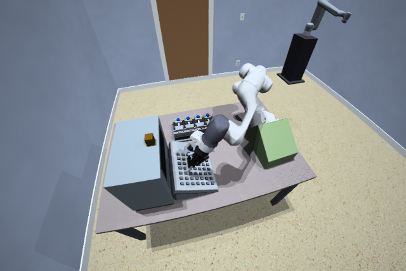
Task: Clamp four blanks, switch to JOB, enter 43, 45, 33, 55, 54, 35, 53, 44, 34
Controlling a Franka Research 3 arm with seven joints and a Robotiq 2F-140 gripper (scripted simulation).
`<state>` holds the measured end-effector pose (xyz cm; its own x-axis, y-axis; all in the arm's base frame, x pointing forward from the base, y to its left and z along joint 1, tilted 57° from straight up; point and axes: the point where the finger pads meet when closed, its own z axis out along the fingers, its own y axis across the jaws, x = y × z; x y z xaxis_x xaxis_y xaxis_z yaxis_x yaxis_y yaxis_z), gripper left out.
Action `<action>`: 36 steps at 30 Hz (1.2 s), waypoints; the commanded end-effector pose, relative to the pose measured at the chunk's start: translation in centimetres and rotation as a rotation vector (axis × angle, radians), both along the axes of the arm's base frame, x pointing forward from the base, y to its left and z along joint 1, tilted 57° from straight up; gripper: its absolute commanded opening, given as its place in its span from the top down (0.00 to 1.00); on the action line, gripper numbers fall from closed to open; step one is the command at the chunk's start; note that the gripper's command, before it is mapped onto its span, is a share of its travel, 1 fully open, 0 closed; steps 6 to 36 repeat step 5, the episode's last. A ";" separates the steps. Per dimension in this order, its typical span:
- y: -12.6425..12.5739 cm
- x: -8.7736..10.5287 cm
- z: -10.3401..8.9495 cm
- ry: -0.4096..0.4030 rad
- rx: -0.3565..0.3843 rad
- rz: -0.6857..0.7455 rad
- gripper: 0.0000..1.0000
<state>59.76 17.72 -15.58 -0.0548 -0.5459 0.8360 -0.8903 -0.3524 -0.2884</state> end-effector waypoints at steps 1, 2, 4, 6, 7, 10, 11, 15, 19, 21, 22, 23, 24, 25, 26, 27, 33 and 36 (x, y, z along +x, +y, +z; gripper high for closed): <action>0.0 -0.1 0.1 0.004 -0.003 0.002 1.00; 0.0 -0.1 0.1 0.004 -0.003 0.002 1.00; 0.0 -0.1 0.1 0.004 -0.003 0.002 1.00; 0.0 -0.1 0.1 0.004 -0.003 0.002 1.00; 0.0 -0.1 0.1 0.004 -0.003 0.002 1.00; 0.0 -0.1 0.1 0.004 -0.003 0.002 1.00; 0.0 -0.1 0.1 0.004 -0.003 0.002 1.00; 0.0 -0.1 0.1 0.004 -0.003 0.002 1.00; 0.0 -0.1 0.1 0.004 -0.003 0.002 1.00; 0.0 -0.1 0.1 0.004 -0.003 0.002 1.00; 0.0 -0.1 0.1 0.004 -0.003 0.002 1.00; 0.0 -0.1 0.1 0.004 -0.003 0.002 1.00; 0.0 -0.1 0.1 0.004 -0.003 0.002 1.00; 0.0 -0.1 0.1 0.004 -0.003 0.002 1.00; 0.0 -0.1 0.1 0.004 -0.003 0.002 1.00; 0.0 -0.1 0.1 0.004 -0.003 0.002 1.00; 0.0 -0.1 0.1 0.004 -0.003 0.002 1.00; 0.0 -0.1 0.1 0.004 -0.003 0.002 1.00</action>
